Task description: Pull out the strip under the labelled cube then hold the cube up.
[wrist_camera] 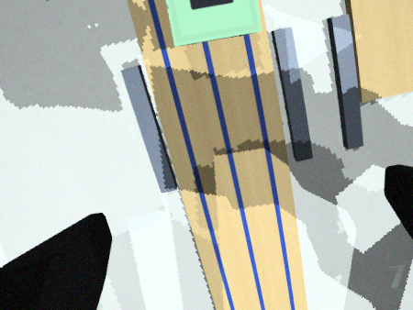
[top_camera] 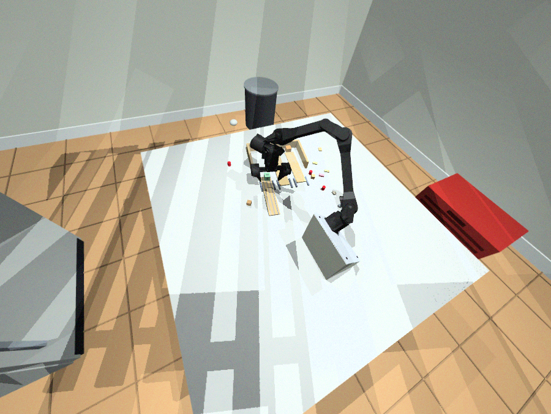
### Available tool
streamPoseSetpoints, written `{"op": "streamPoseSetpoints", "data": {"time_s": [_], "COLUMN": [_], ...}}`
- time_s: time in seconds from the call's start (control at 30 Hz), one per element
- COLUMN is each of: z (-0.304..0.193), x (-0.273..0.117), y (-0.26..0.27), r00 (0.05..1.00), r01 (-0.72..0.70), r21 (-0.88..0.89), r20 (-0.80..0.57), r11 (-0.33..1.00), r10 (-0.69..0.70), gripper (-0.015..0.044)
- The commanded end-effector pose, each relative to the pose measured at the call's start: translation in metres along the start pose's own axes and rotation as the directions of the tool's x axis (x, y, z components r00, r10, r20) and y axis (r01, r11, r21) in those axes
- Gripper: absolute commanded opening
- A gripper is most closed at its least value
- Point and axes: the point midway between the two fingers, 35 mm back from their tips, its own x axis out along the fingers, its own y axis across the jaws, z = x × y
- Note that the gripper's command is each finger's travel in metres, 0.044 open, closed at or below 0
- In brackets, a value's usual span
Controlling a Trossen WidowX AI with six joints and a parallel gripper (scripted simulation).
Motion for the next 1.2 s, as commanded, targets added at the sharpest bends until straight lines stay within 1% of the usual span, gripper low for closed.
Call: {"op": "streamPoseSetpoints", "data": {"time_s": [0.0, 0.4, 0.63, 0.67, 1.17], "z": [0.015, 0.064, 0.065, 0.065, 0.066], "x": [-0.001, -0.004, 0.005, 0.006, 0.031], "y": [-0.001, 0.0, 0.0, 0.0, 0.0], "r00": [1.0, 1.0, 1.0, 1.0, 1.0], "r01": [0.005, 0.006, 0.006, 0.006, 0.006], "r21": [-0.006, -0.005, -0.005, -0.005, -0.005], "r20": [0.001, 0.002, 0.002, 0.002, 0.003], "r11": [1.0, 1.0, 1.0, 1.0, 1.0], "r10": [-0.005, -0.006, -0.006, -0.005, -0.006], "gripper": [0.044, 0.044, 0.0256, 0.025, 0.025]}}
